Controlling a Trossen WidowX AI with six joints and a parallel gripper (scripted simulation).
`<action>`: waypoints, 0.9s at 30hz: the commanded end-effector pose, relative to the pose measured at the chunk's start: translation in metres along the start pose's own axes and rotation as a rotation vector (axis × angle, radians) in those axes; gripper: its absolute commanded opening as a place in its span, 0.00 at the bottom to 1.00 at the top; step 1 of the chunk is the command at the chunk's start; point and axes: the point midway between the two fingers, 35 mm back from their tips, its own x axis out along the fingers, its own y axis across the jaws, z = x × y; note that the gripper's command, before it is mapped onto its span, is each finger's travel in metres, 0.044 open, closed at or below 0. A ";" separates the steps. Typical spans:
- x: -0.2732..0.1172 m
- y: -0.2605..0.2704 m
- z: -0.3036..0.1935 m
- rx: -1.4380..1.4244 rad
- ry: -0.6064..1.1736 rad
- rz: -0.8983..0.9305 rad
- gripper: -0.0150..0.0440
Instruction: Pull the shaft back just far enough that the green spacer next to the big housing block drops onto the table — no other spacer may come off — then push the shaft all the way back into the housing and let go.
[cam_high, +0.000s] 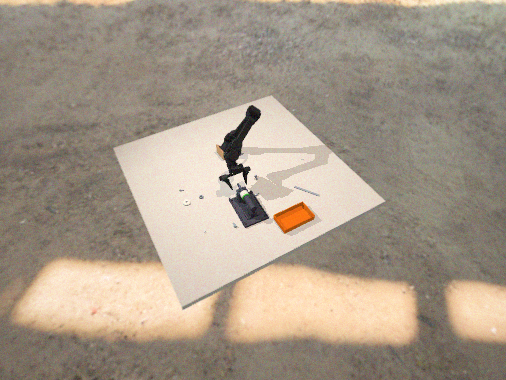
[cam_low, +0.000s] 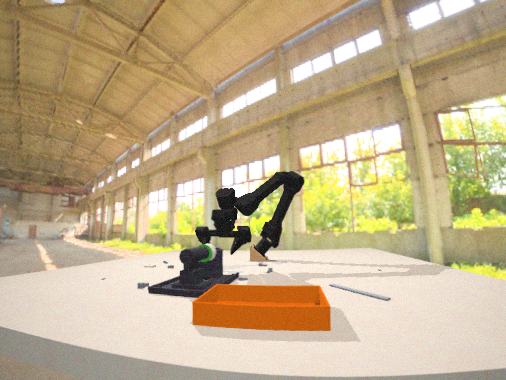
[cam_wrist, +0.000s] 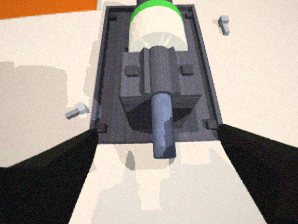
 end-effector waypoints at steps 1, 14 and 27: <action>0.000 -0.001 0.001 0.005 -0.002 -0.006 1.00; 0.010 -0.001 0.001 0.005 -0.002 -0.005 1.00; 0.018 -0.001 0.001 0.005 -0.002 -0.005 1.00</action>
